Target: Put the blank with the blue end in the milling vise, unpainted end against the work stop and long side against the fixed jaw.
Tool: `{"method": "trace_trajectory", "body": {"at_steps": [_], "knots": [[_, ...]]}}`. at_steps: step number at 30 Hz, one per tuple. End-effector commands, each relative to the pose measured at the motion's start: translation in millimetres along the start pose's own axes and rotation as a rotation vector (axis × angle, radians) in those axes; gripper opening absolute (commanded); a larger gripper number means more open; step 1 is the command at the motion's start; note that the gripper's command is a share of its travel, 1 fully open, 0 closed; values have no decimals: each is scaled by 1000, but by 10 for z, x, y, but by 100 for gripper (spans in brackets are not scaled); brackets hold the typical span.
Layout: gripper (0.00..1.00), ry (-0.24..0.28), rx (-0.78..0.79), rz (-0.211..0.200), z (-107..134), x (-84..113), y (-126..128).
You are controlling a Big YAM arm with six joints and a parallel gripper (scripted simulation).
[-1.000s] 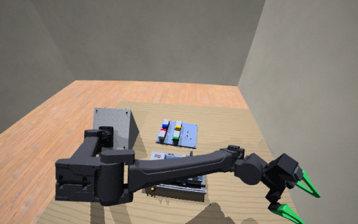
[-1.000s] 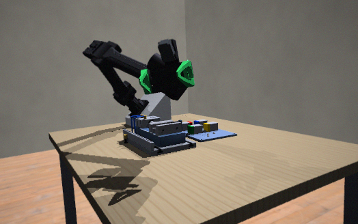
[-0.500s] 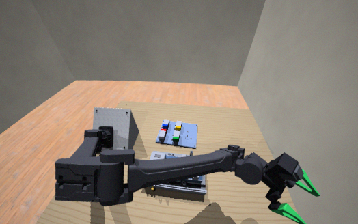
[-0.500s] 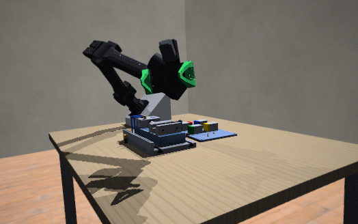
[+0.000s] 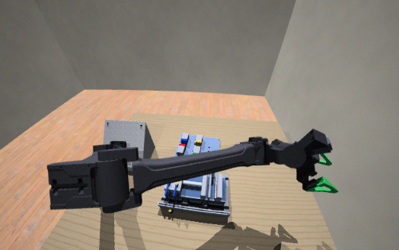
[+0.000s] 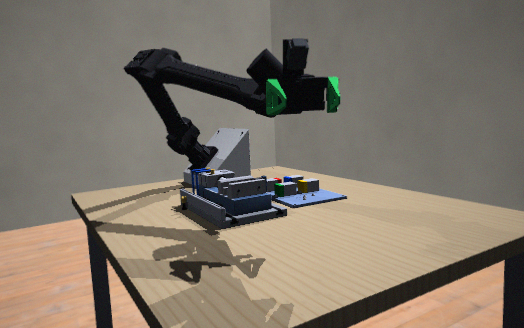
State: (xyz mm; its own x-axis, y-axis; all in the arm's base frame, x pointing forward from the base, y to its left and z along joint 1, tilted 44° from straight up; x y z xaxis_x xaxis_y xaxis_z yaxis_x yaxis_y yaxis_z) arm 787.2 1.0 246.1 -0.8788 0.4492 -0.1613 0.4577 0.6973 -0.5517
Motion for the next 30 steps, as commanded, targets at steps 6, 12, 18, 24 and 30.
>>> {"method": "trace_trajectory", "body": {"at_steps": [6,12,18,24,30], "knots": [[100,187,143,-355,-311,766,1027],[100,323,287,-545,-158,1374,1449],[100,491,501,-770,-33,2254,1764],[100,651,742,-954,77,3140,1791],[100,722,884,-1040,-123,3593,1697]]}}
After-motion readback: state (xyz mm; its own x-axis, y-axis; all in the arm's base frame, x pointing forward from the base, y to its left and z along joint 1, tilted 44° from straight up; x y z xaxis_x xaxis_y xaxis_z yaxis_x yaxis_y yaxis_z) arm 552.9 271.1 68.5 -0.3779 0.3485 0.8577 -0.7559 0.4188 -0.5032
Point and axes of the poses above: the point where the finger pads meet when closed, its own x axis back along the fingers, its own y axis across the jaws, z = x × y, the point moved 6 cm from there along x, back along the fingers, and after that the axes turned 6 degrees about -x, right-handed, at the moved point
